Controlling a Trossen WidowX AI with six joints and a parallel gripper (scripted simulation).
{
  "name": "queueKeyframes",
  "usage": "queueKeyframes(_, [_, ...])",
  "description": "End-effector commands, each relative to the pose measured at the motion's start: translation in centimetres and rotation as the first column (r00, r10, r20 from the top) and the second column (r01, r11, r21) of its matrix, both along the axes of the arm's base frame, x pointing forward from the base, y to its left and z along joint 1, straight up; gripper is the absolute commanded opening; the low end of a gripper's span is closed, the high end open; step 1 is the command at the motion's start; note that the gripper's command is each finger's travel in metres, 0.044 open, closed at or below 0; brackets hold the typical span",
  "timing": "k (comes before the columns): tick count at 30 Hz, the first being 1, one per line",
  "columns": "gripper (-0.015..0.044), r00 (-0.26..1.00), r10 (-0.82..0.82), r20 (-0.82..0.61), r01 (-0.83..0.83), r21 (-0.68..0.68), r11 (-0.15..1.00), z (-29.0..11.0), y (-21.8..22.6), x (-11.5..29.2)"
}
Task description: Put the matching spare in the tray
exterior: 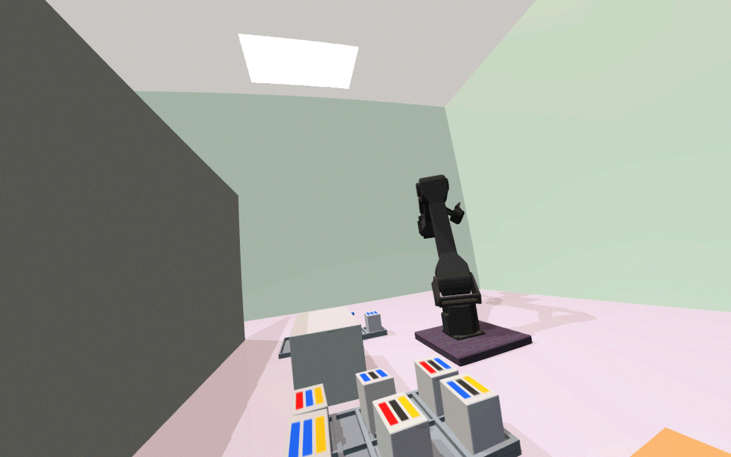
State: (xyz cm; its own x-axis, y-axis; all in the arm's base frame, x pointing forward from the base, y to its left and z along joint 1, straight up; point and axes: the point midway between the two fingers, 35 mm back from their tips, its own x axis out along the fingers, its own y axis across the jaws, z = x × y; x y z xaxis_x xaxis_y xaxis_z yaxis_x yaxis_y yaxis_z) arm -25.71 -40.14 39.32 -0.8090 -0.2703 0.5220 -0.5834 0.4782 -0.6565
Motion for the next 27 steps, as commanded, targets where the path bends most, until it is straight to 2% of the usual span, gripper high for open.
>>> queueKeyframes(1, [0.0426, 1.0, 0.0, 0.0, 0.0, 0.0, 1.0, 0.0, 0.0, 0.0])
queueKeyframes(8, [0.044, 1.0, 0.018, 0.005, -0.018, -0.003, 1.0, 0.0, -0.3, 0.4])
queueKeyframes(16, [0.044, 0.965, 0.249, 0.078, -0.247, -0.034, 0.968, -0.4, -4.6, 5.7])
queueKeyframes(21, [0.044, 0.853, 0.491, 0.175, -0.488, -0.065, 0.871, -1.1, -9.2, 12.6])
queueKeyframes(27, [0.044, 0.622, 0.716, 0.317, -0.714, -0.147, 0.685, -2.3, -12.6, 22.2])
